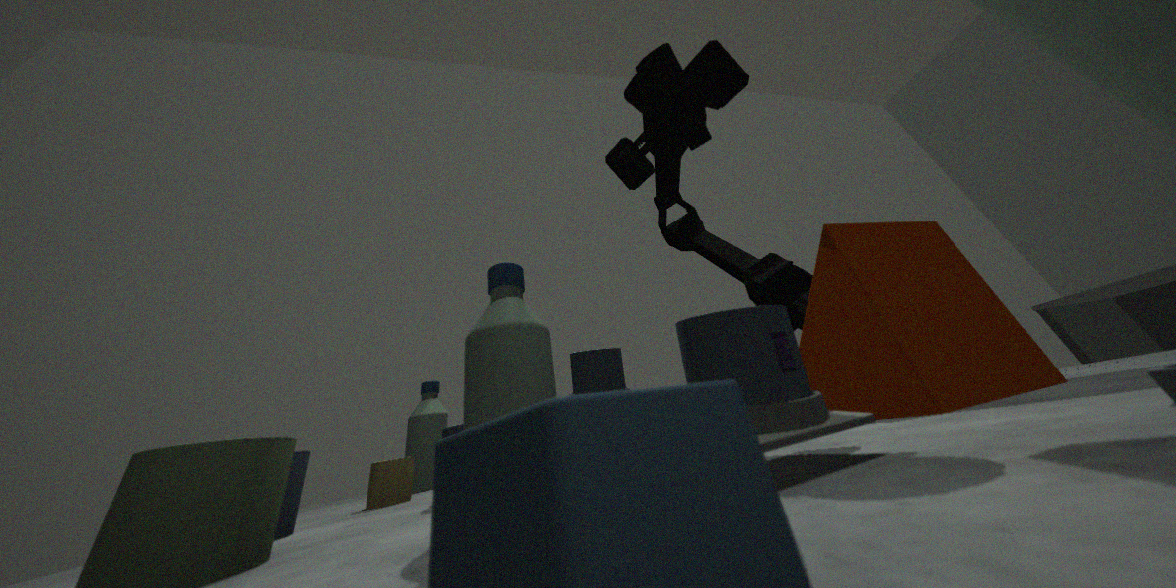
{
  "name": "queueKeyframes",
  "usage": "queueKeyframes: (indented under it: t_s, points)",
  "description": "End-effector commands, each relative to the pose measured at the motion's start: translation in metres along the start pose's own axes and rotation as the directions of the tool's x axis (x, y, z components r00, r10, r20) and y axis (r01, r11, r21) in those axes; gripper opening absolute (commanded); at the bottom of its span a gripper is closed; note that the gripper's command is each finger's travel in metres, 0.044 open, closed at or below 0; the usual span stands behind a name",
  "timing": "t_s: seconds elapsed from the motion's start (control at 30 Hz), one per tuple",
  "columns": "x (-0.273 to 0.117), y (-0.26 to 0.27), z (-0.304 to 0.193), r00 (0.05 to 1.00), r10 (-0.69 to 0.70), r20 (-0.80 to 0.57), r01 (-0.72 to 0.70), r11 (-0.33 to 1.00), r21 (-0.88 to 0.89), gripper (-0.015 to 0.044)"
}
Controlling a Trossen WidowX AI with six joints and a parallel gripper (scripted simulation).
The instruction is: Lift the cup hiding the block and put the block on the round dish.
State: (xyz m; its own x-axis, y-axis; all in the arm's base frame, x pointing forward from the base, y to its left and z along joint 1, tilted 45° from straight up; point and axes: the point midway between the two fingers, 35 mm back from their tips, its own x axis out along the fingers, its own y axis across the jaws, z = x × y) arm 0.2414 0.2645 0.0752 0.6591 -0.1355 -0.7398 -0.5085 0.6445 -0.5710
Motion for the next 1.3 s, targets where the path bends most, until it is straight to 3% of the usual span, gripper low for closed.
queueKeyframes:
  t_s: [0.0, 0.4, 0.57, 0.8, 1.27]
  points:
    - [-0.014, -0.018, -0.032, 0.997, -0.067, -0.04, 0.069, 0.997, 0.047, 0.044]
    - [-0.054, -0.082, -0.126, 0.954, -0.289, -0.082, 0.299, 0.938, 0.176, 0.044]
    - [-0.053, -0.082, -0.126, 0.953, -0.291, -0.091, 0.303, 0.933, 0.196, 0.044]
    - [-0.04, -0.074, -0.113, 0.943, -0.277, -0.185, 0.328, 0.867, 0.376, 0.044]
    - [0.001, -0.055, -0.092, 0.897, -0.236, -0.374, 0.437, 0.6, 0.67, 0.044]
